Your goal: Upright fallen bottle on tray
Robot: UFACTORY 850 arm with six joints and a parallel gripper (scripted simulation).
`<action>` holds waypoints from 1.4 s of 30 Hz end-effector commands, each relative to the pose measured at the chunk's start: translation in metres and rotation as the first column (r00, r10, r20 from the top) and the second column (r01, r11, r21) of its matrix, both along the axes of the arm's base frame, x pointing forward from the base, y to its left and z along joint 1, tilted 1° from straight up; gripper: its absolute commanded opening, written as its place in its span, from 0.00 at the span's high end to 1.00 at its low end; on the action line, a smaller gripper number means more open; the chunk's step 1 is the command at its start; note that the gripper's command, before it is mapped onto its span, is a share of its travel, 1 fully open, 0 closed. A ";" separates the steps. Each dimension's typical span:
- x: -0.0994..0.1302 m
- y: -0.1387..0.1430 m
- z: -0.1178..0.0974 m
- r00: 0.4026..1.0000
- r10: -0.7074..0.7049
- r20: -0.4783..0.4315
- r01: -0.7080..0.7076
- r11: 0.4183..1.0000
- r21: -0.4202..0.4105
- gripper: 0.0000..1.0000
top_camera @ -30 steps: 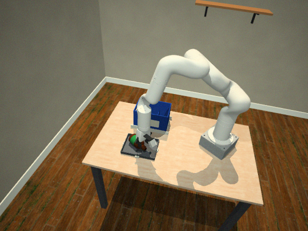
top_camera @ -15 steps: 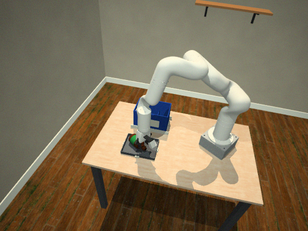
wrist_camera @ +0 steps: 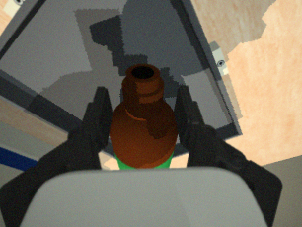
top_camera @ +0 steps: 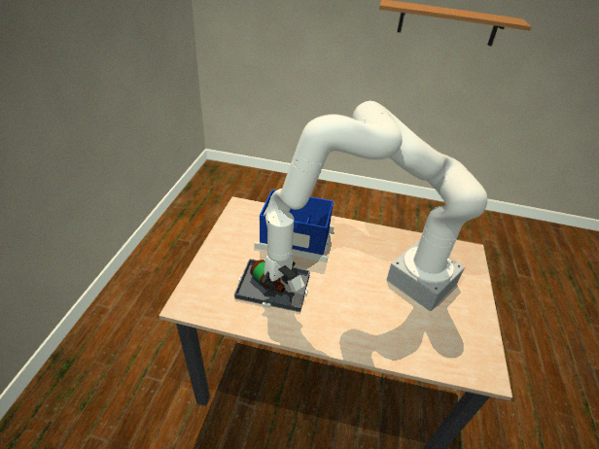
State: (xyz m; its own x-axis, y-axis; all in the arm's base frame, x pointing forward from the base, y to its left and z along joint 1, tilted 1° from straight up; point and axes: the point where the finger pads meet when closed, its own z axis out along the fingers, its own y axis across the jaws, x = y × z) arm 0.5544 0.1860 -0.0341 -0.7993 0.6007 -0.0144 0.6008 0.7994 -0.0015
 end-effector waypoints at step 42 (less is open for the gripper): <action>0.001 0.000 -0.013 1.000 0.000 0.002 0.000 1.000 0.001 1.00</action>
